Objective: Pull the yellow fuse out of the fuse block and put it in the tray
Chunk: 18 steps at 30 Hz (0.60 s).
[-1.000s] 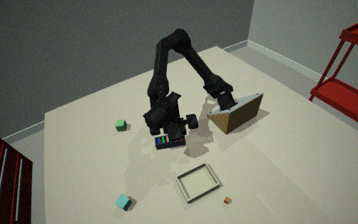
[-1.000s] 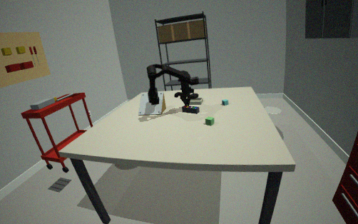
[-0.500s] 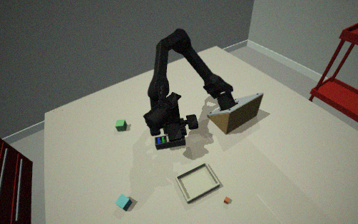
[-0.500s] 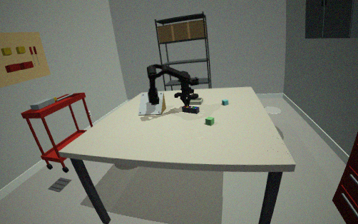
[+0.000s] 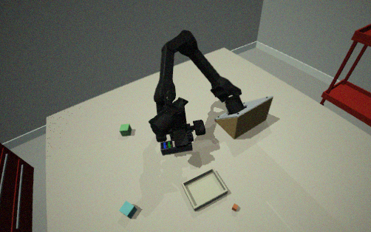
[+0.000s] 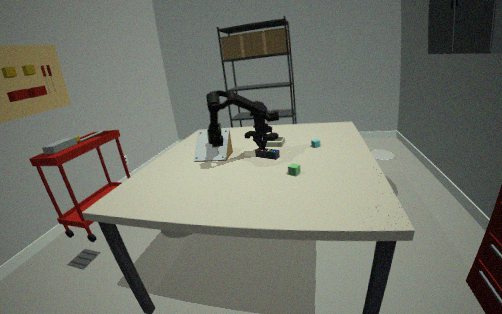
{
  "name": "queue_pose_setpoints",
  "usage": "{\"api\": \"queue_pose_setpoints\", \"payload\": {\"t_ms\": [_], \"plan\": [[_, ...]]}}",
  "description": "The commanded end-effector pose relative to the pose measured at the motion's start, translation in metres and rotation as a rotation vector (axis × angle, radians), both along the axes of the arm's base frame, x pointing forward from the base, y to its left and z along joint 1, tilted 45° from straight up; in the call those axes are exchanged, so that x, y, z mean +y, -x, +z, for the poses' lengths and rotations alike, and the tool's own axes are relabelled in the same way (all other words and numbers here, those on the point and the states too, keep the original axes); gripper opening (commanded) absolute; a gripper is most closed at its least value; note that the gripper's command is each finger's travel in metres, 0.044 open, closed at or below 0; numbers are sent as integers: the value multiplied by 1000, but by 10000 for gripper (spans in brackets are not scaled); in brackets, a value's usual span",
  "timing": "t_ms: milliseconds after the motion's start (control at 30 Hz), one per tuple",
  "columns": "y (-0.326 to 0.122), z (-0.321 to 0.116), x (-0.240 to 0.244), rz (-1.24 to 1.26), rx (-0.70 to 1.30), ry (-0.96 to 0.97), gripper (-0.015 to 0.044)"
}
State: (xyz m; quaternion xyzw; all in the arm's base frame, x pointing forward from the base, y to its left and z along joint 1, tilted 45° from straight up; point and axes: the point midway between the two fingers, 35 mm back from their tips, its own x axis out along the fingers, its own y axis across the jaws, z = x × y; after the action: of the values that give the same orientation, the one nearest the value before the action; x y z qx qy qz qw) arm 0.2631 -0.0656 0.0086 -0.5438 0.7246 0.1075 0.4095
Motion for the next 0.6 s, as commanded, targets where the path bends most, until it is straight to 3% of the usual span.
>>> {"api": "queue_pose_setpoints", "payload": {"t_ms": [0,200,567], "plan": [[0,0,0,0,-1,0,36],[0,0,0,0,-1,0,0],[-1,3,3,0,0,0,0]]}}
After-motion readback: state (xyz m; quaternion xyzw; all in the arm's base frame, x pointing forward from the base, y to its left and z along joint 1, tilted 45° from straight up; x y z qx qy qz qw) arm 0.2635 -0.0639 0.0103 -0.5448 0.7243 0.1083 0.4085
